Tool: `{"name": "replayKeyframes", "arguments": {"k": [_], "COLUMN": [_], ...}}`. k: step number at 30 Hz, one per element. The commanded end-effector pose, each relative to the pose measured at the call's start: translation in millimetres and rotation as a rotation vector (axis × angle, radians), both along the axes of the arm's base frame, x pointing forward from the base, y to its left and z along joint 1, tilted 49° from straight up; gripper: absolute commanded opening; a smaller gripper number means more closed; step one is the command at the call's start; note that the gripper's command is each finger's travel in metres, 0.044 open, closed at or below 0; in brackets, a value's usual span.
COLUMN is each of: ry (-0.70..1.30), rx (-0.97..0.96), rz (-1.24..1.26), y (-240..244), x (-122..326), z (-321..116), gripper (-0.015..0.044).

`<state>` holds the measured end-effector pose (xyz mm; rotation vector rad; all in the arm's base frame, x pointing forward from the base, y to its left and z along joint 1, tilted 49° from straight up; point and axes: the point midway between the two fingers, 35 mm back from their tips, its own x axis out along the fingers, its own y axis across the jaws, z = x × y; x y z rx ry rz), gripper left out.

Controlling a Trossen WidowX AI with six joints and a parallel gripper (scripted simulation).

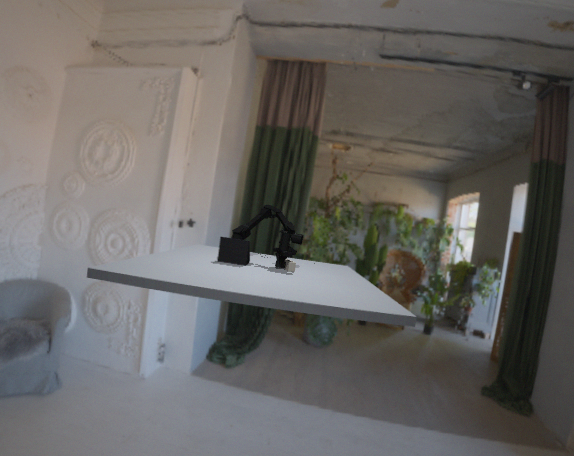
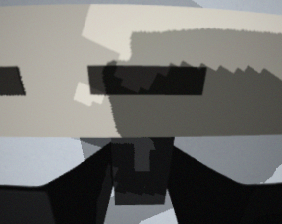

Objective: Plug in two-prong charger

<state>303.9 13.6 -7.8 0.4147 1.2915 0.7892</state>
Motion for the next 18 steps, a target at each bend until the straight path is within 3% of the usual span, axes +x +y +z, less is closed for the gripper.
{"name": "replayKeyframes", "arguments": {"k": [1, 18], "ry": [-0.027, -0.028], "rx": [0.001, 0.001], "rz": [0.001, 0.001], "y": [0.7, 2.3], "x": [9.7, 16.0], "z": [2.9, 4.5], "gripper": [0.0000, 0.0000]}}
